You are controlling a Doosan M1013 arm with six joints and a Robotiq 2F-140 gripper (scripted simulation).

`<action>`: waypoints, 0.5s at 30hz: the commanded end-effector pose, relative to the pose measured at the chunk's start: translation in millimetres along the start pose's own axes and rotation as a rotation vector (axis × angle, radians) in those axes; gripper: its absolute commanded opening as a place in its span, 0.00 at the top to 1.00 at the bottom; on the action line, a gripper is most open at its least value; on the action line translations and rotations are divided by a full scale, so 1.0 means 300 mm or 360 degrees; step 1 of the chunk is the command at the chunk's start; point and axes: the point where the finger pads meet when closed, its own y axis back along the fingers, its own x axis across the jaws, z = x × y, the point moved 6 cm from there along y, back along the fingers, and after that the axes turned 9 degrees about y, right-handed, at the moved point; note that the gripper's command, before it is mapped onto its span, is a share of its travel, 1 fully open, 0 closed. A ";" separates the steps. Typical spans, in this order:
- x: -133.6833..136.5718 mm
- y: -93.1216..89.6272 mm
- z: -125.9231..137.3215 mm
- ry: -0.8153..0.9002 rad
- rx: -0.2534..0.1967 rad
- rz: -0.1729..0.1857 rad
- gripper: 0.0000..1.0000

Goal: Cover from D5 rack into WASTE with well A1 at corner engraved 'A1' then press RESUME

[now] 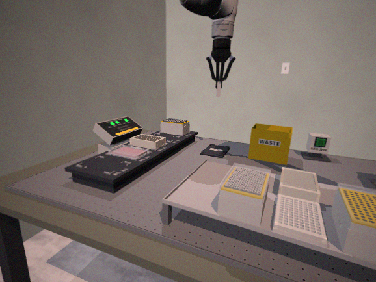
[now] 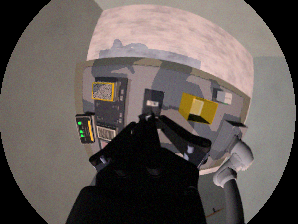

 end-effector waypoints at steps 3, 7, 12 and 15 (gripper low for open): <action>0.054 0.000 0.032 0.0120 0.0000 0.0000 1.00; 0.112 0.000 0.066 0.0247 0.0000 0.0000 1.00; 0.184 0.000 0.108 0.0406 0.0000 0.0000 1.00; 0.227 0.000 0.133 0.0502 0.0000 0.0000 1.00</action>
